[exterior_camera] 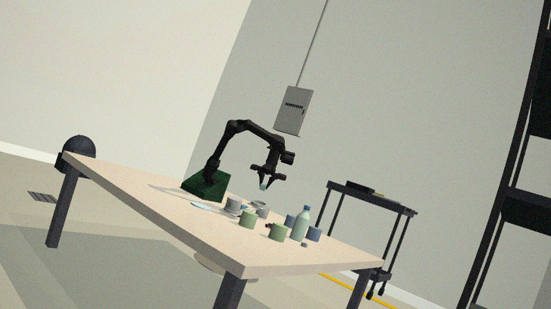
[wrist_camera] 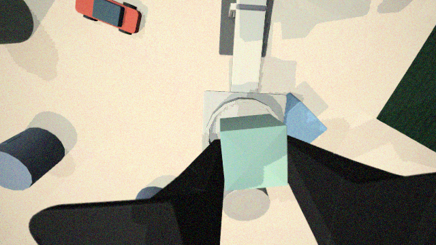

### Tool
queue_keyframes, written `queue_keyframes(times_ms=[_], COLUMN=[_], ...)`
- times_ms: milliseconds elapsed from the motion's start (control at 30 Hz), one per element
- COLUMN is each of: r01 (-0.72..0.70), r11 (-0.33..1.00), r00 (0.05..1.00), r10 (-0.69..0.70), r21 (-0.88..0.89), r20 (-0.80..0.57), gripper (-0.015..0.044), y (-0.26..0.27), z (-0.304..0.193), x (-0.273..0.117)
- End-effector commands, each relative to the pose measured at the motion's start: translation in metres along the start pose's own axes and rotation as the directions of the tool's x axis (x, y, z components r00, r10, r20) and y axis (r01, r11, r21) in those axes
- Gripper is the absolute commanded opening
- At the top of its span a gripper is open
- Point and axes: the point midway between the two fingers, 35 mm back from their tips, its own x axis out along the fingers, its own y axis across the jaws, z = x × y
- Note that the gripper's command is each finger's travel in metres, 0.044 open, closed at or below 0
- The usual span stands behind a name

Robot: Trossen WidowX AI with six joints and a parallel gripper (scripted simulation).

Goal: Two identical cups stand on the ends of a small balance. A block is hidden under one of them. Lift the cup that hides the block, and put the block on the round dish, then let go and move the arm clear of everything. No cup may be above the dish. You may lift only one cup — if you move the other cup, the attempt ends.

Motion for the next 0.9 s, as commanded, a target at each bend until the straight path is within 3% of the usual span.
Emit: queue_keyframes(times_ms=[0,867], r01=[-0.014,-0.059], r11=[1.000,0.998], r00=[1.000,0.997], r10=[0.014,0.058], r21=[-0.004,-0.024], r20=[-0.012,-0.052], gripper=[0.0000,0.0000], y=[0.001,-0.009], z=[0.015,0.100], x=[0.000,0.014])
